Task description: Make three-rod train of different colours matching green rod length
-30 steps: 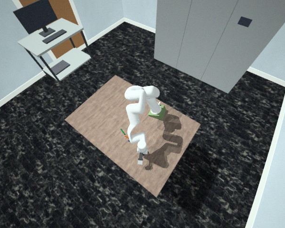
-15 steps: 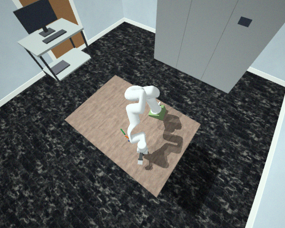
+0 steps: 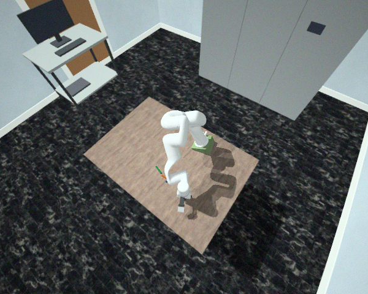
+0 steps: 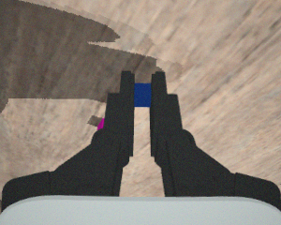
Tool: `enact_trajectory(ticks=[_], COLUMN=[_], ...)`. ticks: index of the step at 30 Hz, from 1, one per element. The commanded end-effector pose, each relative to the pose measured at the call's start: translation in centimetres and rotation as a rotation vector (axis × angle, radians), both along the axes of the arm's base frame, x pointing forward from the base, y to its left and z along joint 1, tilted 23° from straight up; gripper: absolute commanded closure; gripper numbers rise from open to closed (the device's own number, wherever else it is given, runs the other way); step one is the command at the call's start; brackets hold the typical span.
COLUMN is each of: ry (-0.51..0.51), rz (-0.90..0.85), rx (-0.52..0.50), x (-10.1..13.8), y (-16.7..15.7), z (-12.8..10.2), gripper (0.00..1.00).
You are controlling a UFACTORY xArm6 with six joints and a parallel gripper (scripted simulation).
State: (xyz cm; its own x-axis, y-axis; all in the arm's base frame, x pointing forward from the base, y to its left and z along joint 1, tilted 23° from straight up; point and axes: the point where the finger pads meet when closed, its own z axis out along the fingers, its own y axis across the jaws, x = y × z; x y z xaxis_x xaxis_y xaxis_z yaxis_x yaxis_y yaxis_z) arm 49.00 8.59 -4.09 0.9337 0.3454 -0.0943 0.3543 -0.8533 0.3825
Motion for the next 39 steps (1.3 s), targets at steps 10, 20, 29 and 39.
enact_trajectory(ticks=[10,20,29,39], ry=[-0.004,-0.004,-0.004,-0.013], rz=[0.001,0.001,0.001,-0.021], rx=[0.002,0.002,0.002,0.005], x=[0.0,-0.3,-0.4,-0.5], y=[0.9,3.2,4.0,3.0], z=[2.0,7.5,9.3,9.9], gripper=[0.96,0.96,0.96,0.96])
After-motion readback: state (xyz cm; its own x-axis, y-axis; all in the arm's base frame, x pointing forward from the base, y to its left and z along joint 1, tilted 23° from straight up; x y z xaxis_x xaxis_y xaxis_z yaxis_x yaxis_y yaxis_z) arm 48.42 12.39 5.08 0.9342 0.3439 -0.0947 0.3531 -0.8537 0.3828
